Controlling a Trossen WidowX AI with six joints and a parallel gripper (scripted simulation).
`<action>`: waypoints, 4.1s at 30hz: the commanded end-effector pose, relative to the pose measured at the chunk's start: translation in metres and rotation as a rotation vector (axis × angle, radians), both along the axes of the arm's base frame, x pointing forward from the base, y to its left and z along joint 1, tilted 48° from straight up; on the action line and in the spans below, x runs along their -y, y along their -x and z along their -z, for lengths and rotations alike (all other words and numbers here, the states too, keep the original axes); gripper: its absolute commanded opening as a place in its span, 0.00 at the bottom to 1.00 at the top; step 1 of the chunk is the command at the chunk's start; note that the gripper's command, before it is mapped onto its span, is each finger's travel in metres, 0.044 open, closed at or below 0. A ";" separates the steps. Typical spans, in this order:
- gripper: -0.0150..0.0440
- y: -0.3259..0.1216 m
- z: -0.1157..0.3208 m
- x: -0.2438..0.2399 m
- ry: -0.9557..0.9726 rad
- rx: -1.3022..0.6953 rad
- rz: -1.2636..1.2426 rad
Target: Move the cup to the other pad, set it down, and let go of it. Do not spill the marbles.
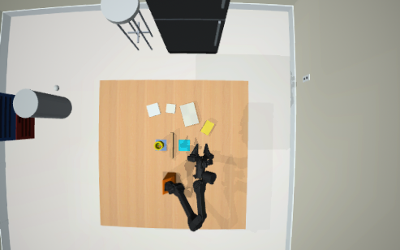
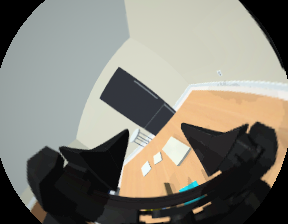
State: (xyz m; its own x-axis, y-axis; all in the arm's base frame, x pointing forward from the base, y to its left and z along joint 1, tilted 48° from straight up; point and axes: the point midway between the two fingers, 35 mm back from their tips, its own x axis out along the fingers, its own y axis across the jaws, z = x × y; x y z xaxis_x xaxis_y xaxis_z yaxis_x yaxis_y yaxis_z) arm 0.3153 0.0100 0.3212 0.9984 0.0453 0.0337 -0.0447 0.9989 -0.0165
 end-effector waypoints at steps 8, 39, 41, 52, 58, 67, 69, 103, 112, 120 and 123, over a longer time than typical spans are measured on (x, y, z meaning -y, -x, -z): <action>0.58 -0.041 0.101 -0.028 -0.249 -0.435 0.057; 0.54 0.047 0.389 -0.065 -0.153 -0.937 1.216; 0.54 0.048 0.389 -0.065 -0.153 -0.937 1.216; 0.54 0.048 0.392 -0.060 -0.153 -0.937 1.215; 0.54 0.046 0.399 -0.053 -0.154 -0.938 1.215; 0.54 0.045 0.409 -0.042 -0.153 -0.937 1.215; 0.54 0.044 0.411 -0.040 -0.153 -0.937 1.215; 0.43 0.043 0.428 -0.020 -0.159 -0.933 1.218; 0.33 0.043 0.428 -0.020 -0.159 -0.933 1.218; 0.25 0.043 0.428 -0.020 -0.159 -0.933 1.218; 0.25 0.043 0.424 -0.025 -0.159 -0.934 1.217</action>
